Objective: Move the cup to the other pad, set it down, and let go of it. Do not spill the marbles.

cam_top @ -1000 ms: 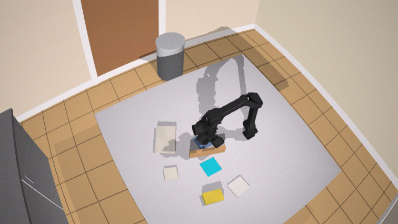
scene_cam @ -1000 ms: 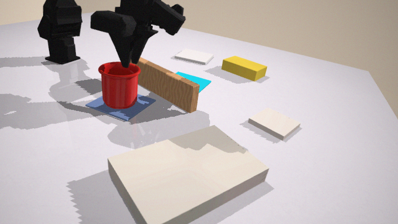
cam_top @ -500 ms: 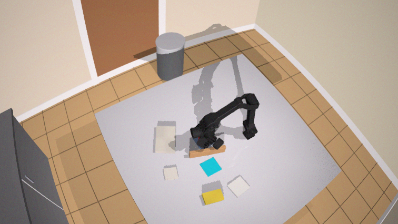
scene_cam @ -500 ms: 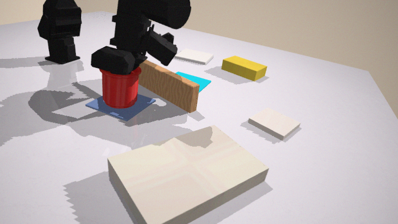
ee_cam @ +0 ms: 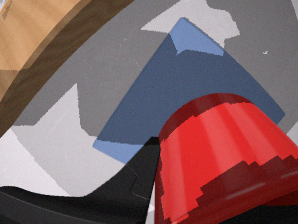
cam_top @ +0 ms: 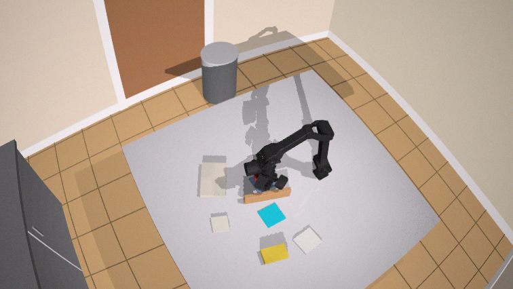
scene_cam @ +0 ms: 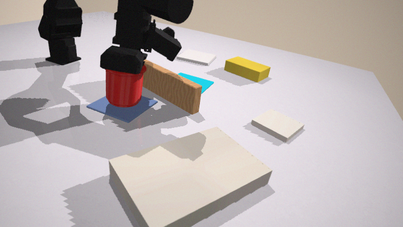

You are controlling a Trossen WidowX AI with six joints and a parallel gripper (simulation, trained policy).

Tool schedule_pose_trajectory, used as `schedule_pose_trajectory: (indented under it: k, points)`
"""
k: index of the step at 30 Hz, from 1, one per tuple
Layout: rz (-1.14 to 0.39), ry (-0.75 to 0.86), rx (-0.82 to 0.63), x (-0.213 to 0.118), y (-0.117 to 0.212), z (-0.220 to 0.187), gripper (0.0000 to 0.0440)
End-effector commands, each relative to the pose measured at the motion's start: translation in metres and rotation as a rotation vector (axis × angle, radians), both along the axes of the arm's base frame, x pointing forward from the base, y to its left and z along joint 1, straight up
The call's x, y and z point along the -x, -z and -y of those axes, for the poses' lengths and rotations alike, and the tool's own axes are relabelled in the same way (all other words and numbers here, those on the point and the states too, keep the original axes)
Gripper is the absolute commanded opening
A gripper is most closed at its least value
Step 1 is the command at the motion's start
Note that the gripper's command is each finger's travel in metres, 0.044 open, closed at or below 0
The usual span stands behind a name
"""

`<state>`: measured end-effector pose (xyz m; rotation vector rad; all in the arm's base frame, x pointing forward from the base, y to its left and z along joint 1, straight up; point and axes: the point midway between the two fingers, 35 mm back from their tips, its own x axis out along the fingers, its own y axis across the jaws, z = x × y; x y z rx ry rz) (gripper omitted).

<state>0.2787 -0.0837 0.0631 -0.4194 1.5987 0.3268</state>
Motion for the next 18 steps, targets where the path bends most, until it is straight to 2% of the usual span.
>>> schedule_pose_trajectory:
  k: [1,18]
  points:
    - [0.023,-0.032,-0.004,-0.006,-0.010,0.000,0.0000]
    - [0.086,-0.131,0.006,-0.033,-0.042,-0.019,0.0004]
